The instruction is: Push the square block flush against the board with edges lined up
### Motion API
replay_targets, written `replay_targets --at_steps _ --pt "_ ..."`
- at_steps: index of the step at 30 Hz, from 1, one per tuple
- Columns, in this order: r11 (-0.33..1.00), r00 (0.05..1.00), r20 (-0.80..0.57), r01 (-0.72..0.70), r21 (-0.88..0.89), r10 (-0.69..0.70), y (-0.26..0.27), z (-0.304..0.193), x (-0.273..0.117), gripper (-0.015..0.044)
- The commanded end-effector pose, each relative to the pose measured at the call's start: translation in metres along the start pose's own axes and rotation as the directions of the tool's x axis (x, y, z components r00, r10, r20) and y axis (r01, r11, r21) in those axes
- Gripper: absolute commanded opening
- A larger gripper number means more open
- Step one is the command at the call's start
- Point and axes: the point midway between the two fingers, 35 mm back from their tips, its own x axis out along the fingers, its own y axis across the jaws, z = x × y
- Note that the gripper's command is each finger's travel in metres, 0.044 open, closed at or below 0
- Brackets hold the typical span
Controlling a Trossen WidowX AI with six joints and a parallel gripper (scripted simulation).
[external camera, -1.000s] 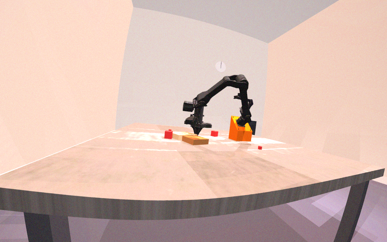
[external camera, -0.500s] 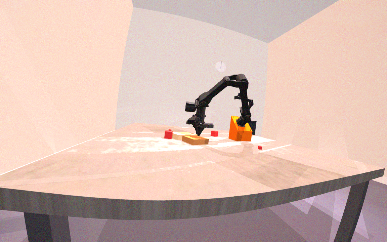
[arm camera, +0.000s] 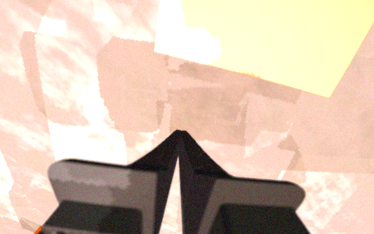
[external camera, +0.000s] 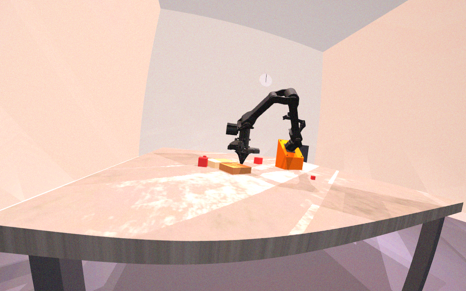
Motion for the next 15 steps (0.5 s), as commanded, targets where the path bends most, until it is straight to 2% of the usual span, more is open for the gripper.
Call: replay_targets --at_steps 1,4,10,15 --pt "1.000 1.000 0.003 0.008 -0.007 -0.008 -0.002 0.003 -0.026 0.0000" --pt "1.000 1.000 0.001 0.008 -0.009 -0.008 -0.001 0.002 -0.053 0.0000" --pt "1.000 1.000 0.001 0.008 -0.019 -0.008 0.000 0.003 -0.053 0.0000" --pt "0.992 1.000 0.000 0.017 -0.128 -0.017 0.009 0.018 -0.054 0.0000"
